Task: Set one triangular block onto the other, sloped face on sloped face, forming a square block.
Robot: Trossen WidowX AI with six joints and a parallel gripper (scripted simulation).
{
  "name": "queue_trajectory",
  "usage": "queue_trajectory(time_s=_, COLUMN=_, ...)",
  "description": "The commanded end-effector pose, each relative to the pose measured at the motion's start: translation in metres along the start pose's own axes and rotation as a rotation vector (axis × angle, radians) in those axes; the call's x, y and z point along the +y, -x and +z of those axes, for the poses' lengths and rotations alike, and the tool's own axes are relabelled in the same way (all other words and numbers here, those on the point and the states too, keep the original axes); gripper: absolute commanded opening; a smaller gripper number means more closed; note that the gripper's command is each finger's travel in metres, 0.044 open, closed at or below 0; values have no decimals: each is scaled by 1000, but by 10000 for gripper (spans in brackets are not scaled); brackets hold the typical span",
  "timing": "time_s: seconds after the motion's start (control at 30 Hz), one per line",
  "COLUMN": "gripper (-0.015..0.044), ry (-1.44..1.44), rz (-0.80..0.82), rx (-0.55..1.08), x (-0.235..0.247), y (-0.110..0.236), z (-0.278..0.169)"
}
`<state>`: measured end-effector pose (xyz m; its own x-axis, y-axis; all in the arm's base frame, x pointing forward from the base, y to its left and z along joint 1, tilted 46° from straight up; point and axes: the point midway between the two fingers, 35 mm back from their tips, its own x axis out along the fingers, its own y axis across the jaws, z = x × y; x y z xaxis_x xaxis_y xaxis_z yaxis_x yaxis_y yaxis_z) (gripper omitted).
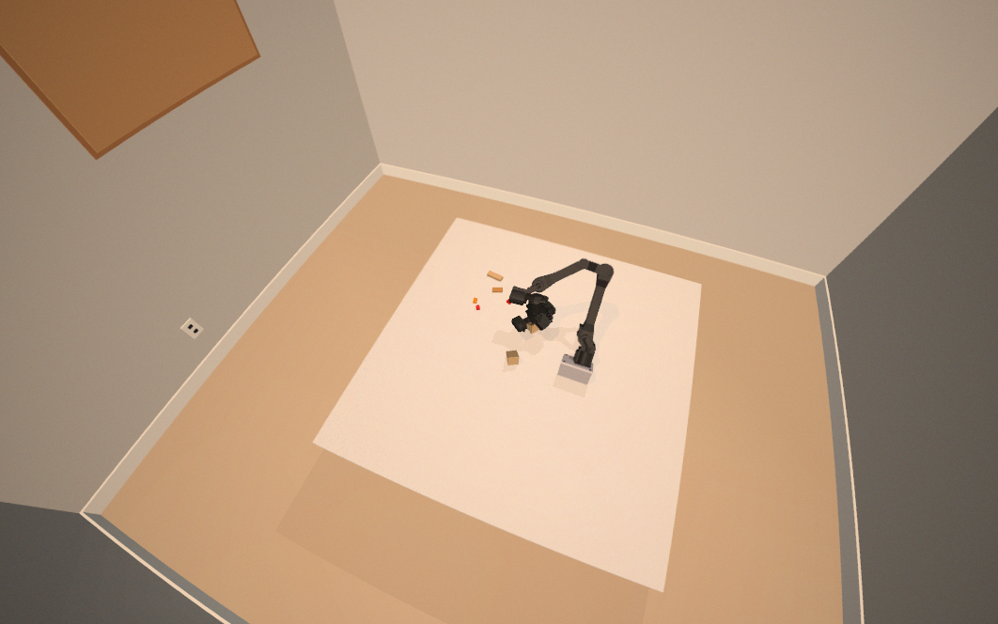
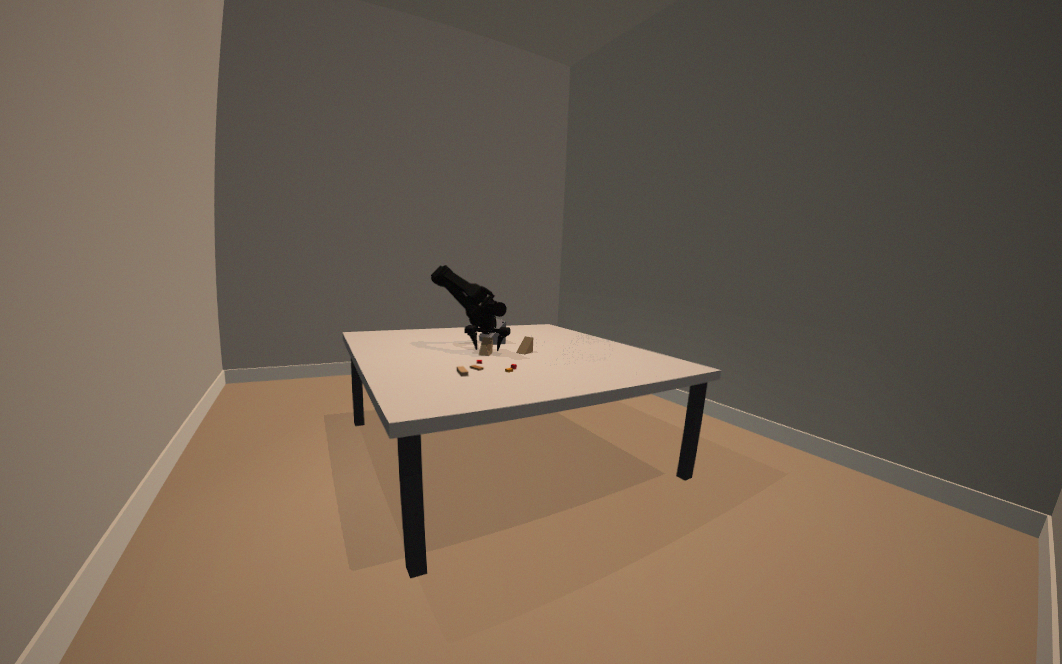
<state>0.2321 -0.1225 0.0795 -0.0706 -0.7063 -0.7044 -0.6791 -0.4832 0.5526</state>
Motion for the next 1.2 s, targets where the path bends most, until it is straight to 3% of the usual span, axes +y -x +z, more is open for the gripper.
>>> queue_trajectory(time_s=0.0, gripper=440, ry=3, rz=7, rx=2, x=2, y=-6, z=1)
queue_trajectory(time_s=0.1, gripper=440, ry=3, rz=8, rx=3, x=3, y=-8, z=1)
queue_trajectory(time_s=0.37, gripper=230, ry=3, rz=8, rx=3, x=3, y=-8, z=1)
queue_trajectory(time_s=0.67, gripper=170, ry=3, rz=8, rx=3, x=3, y=-8, z=1)
queue_trajectory(time_s=0.87, gripper=13, ry=3, rz=7, rx=2, x=2, y=-3, z=1)
queue_trajectory(time_s=1.17, gripper=0, ry=3, rz=6, rx=-1, x=2, y=22, z=1)
